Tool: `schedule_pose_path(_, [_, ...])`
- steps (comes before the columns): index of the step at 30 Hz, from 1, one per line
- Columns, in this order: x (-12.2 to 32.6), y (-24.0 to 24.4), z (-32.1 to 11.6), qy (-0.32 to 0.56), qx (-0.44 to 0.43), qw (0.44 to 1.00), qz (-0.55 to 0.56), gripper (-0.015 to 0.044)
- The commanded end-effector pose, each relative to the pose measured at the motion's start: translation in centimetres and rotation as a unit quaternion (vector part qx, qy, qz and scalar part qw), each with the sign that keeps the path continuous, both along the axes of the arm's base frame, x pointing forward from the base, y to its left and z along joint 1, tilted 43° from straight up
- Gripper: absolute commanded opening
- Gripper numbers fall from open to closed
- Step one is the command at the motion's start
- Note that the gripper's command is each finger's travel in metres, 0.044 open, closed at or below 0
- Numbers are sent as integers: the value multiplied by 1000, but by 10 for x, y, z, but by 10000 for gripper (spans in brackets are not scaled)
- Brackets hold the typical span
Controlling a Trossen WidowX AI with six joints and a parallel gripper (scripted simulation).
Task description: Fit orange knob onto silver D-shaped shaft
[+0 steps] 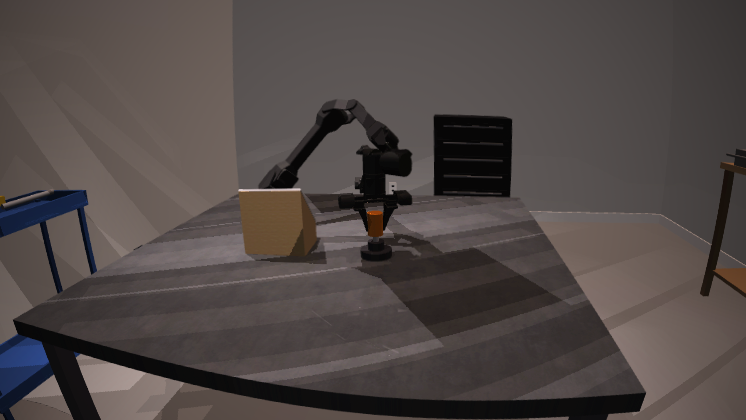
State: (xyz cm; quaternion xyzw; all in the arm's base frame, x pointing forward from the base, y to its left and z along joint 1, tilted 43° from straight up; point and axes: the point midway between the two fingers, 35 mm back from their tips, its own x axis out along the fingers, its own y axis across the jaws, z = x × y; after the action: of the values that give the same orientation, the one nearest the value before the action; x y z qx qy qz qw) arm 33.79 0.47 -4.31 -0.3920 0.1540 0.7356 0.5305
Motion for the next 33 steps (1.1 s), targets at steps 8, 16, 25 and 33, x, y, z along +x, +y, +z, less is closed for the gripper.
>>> schedule_pose_path(8, [2,1,0,-2,0,1000,1,0])
schedule_pose_path(16, [0,1,-1,-2,0,1000,1,0])
schedule_pose_path(25, [0,1,-1,-2,0,1000,1,0])
schedule_pose_path(33, [0,1,-1,-10,1,1000,11,0])
